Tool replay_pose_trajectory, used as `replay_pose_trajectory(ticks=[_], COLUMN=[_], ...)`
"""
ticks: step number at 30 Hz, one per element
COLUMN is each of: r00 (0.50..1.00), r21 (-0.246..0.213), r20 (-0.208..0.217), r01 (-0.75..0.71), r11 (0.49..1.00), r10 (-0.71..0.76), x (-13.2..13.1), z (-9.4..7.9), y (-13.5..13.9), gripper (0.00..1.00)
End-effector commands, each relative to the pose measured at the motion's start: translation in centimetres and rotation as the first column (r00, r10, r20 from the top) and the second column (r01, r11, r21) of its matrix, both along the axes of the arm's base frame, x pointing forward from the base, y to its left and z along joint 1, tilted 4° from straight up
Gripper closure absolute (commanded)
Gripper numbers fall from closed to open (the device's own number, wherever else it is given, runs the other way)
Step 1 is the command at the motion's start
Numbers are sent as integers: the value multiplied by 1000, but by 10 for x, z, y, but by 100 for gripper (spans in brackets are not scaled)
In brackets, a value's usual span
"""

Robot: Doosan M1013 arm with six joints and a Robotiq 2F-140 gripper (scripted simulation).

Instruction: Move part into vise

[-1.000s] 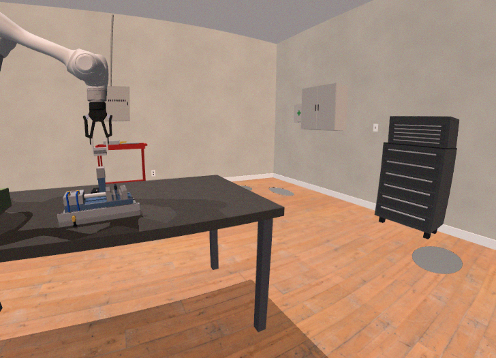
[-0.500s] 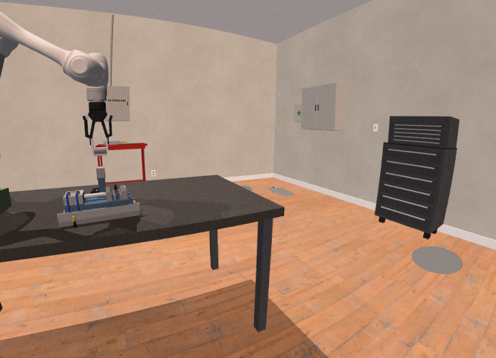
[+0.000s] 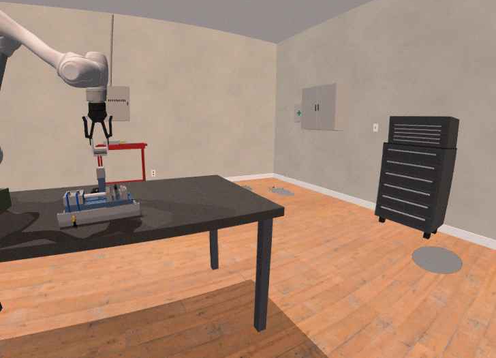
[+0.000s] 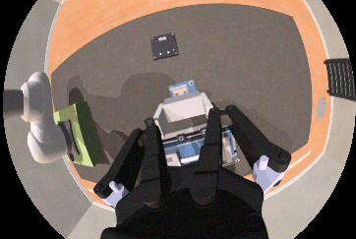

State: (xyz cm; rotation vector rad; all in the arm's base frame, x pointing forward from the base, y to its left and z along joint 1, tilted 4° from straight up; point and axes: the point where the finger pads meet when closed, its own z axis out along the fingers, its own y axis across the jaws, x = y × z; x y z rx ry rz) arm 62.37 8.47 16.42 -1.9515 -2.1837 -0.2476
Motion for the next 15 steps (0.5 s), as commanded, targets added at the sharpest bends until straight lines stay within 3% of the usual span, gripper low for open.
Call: replay_pose_trajectory(ticks=[1, 3, 15], r00=[1000, 1000, 999], r21=[43, 43, 177], r20=[-16, -16, -32], r01=[0, 0, 5], r11=[999, 999, 984], r10=[0, 0, 1], x=[-5, -5, -5], z=[-5, -5, -6], y=[-1, -1, -4], gripper=[100, 100, 100])
